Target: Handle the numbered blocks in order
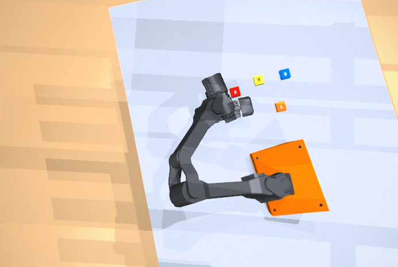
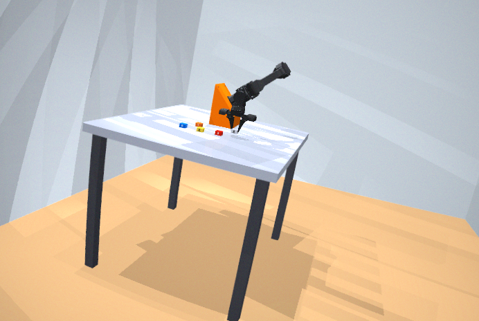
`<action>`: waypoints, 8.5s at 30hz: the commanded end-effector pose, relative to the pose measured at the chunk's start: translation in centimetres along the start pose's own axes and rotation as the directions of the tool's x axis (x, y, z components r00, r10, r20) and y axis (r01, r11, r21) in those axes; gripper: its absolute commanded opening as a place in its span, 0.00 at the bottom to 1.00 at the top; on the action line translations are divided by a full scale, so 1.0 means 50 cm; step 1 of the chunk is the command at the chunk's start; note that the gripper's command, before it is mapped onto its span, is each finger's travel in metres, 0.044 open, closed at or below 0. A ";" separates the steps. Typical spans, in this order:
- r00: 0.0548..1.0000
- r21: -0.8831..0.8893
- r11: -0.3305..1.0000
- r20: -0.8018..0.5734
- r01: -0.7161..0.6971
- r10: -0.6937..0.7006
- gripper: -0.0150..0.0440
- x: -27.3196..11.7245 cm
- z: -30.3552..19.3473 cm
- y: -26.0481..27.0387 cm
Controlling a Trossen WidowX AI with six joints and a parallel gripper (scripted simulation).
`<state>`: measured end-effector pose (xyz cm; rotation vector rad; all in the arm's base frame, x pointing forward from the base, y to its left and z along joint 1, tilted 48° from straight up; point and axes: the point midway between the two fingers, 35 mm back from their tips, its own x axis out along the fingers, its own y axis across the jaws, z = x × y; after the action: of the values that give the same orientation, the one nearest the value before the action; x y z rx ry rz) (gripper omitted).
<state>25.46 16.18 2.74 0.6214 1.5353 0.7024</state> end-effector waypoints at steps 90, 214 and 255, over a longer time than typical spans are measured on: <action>1.000 -0.001 1.000 0.002 0.014 -0.014 0.55 -0.187 0.201 -0.508; 1.000 -0.002 1.000 0.002 0.007 -0.007 0.93 0.022 0.198 -0.506; 1.000 0.000 1.000 0.000 0.007 -0.007 0.46 -0.210 0.190 -0.285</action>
<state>36.72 -1.21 -1.80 0.5914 1.5256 0.7054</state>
